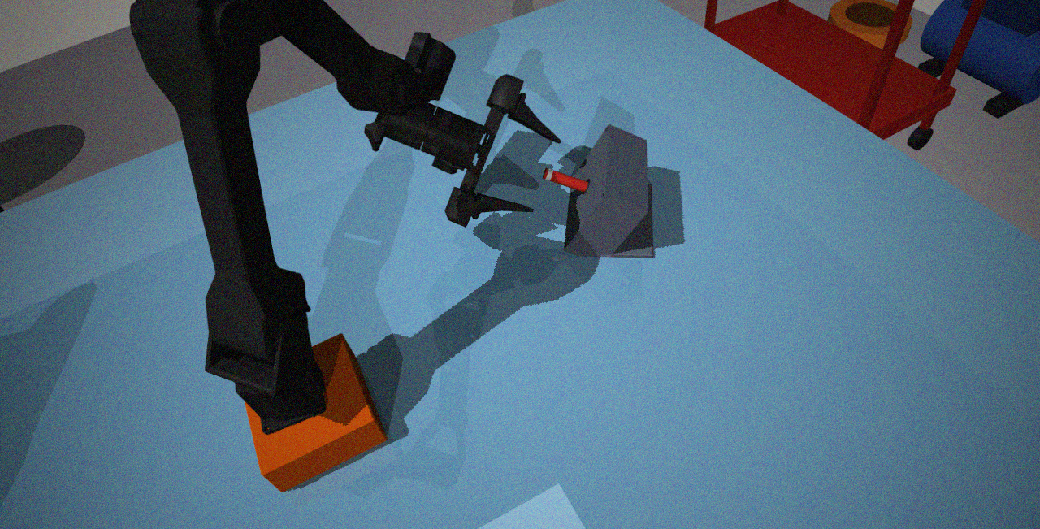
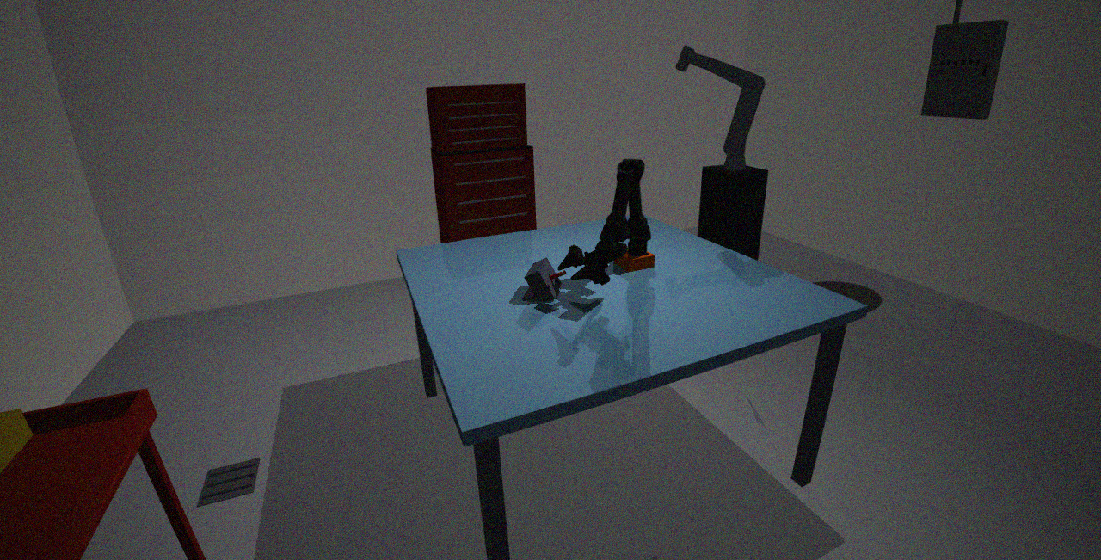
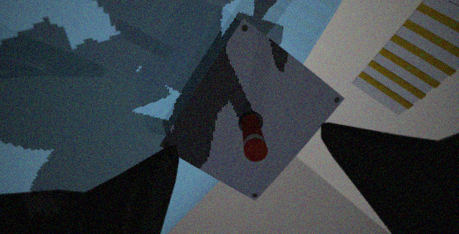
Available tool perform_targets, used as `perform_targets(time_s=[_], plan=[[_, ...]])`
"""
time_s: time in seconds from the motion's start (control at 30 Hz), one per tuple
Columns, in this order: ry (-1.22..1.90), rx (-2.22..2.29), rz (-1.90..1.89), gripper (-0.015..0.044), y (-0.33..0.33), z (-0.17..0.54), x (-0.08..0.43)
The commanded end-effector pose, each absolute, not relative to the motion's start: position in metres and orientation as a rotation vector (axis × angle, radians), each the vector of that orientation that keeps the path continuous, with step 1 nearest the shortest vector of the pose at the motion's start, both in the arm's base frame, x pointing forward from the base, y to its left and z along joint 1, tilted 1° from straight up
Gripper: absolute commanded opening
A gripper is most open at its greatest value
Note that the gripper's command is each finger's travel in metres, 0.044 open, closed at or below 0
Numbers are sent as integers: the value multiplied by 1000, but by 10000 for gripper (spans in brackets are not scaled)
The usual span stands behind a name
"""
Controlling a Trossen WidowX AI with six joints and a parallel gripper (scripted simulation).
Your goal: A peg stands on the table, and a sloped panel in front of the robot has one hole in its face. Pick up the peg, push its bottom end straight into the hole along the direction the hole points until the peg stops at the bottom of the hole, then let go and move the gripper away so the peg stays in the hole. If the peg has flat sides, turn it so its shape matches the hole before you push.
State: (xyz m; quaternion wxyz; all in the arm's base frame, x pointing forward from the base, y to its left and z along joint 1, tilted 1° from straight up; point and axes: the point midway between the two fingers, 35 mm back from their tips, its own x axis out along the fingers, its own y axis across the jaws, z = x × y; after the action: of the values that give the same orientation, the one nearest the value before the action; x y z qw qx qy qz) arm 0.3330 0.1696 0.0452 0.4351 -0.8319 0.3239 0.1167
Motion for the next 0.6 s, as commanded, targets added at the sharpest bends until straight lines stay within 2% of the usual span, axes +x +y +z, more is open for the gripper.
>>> perform_targets(time_s=[0.0, 0.57], plan=[[801, -2063, 282, 440, 175, 50, 329], [804, -2067, 286, 440, 186, 58, 310]])
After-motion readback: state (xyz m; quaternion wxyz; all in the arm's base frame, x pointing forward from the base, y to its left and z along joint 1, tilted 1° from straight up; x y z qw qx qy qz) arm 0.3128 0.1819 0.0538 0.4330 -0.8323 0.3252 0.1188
